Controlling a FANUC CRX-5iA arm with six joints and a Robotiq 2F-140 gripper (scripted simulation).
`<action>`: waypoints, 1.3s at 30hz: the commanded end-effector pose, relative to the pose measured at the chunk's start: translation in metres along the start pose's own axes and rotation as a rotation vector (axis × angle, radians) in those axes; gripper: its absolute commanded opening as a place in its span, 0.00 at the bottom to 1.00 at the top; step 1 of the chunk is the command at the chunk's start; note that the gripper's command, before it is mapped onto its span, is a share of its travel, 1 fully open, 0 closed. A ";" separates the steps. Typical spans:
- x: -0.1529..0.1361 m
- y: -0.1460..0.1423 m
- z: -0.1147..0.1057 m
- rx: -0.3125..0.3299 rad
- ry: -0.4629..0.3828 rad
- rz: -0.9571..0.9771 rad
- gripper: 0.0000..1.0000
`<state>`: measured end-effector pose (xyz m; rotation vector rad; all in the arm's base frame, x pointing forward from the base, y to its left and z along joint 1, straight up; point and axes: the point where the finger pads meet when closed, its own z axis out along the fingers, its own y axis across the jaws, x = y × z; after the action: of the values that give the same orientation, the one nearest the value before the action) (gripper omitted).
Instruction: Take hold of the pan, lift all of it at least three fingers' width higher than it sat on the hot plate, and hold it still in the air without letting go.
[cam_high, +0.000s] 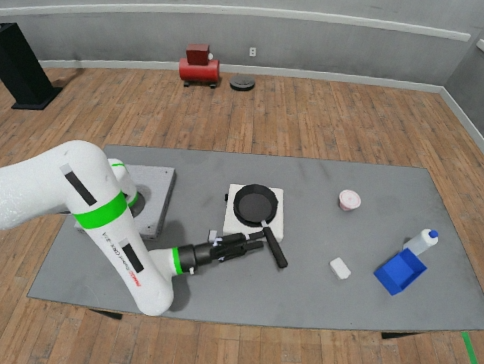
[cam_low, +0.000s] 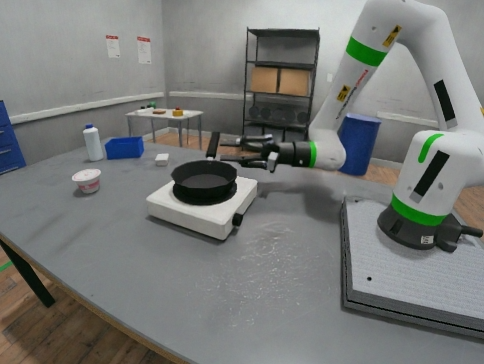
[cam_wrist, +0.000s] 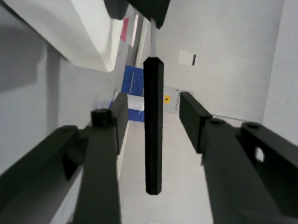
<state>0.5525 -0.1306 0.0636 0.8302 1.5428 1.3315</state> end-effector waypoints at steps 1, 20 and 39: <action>0.000 0.001 0.003 -0.001 0.000 -0.001 0.41; 0.000 0.001 0.031 -0.001 0.000 -0.001 0.41; 0.000 0.001 0.051 -0.001 0.000 -0.001 0.41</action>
<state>0.5984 -0.1124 0.0632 0.8303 1.5429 1.3314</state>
